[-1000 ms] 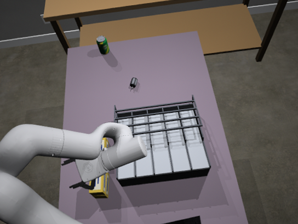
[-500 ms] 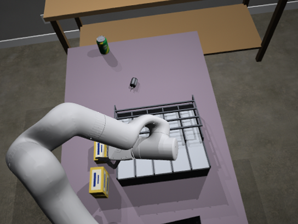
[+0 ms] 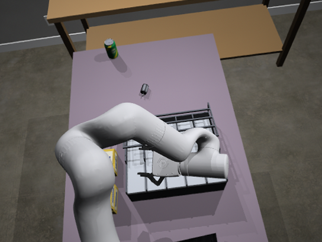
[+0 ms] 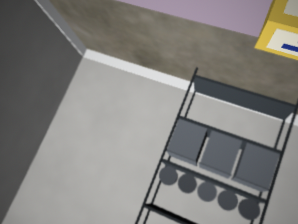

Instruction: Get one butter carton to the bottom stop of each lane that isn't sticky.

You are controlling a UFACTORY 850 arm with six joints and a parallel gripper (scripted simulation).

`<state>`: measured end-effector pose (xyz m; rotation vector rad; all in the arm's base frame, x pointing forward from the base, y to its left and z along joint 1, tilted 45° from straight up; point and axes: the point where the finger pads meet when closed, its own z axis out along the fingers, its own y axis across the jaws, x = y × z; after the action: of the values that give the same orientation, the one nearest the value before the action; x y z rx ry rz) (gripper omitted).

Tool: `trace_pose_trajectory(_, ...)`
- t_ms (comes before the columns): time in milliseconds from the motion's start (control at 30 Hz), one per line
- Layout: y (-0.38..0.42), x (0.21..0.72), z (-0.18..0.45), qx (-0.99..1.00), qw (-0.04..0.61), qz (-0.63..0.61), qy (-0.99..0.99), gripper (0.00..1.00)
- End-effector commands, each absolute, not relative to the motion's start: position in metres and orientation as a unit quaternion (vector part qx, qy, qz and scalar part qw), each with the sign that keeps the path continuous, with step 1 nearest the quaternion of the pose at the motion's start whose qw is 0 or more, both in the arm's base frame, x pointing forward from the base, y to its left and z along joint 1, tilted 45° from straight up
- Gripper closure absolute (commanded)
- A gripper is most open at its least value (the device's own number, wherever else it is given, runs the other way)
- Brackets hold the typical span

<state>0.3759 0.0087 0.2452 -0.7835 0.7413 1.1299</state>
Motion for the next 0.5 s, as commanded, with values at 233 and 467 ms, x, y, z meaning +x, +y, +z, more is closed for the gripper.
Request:
trace_pose_trajectory(233,-0.022,0.356,0.208,-0.475,0.698,0.457,0.281,0.0)
trace_pose_trajectory(467,-0.022,0.356,0.208,-0.561,0.678,0.411,0.238,0.0)
